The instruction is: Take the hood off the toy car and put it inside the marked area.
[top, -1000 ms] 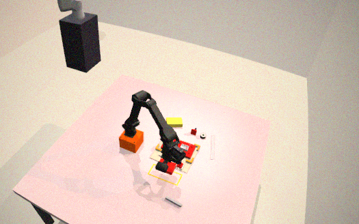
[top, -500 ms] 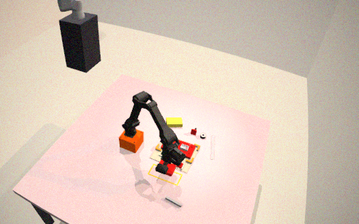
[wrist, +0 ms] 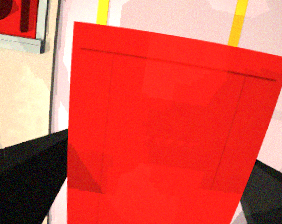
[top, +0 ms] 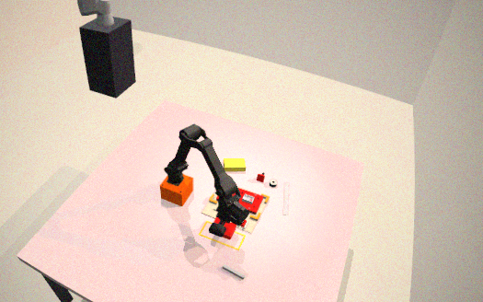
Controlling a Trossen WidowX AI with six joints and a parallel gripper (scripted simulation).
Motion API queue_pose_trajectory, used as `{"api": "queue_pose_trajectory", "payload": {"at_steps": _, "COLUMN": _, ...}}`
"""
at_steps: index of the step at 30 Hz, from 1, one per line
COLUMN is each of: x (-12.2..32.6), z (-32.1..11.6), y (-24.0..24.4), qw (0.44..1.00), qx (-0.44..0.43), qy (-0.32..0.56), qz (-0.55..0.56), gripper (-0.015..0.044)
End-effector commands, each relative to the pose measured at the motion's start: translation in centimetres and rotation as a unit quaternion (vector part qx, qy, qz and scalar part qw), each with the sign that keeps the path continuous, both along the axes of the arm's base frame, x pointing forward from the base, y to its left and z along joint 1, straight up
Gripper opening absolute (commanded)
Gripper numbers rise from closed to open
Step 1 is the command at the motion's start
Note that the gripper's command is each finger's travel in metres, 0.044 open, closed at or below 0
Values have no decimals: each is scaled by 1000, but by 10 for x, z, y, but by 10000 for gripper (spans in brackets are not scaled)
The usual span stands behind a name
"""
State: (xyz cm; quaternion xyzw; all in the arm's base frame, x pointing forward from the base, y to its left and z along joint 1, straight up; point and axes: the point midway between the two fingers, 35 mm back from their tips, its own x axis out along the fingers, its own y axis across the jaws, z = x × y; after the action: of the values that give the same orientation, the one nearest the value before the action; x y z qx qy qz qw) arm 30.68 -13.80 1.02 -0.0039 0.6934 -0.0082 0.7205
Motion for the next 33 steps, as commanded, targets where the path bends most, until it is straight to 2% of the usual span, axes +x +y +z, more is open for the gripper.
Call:
{"api": "queue_pose_trajectory", "payload": {"at_steps": 1, "x": 0, "z": -5, "y": 0, "qw": 1000, "qx": 1, "qy": 2, "qz": 2, "gripper": 0}}
{"api": "queue_pose_trajectory", "payload": {"at_steps": 33, "x": -1, "z": -27, "y": 1, "qw": 1000, "qx": 1, "qy": 2, "qz": 2, "gripper": 0}}
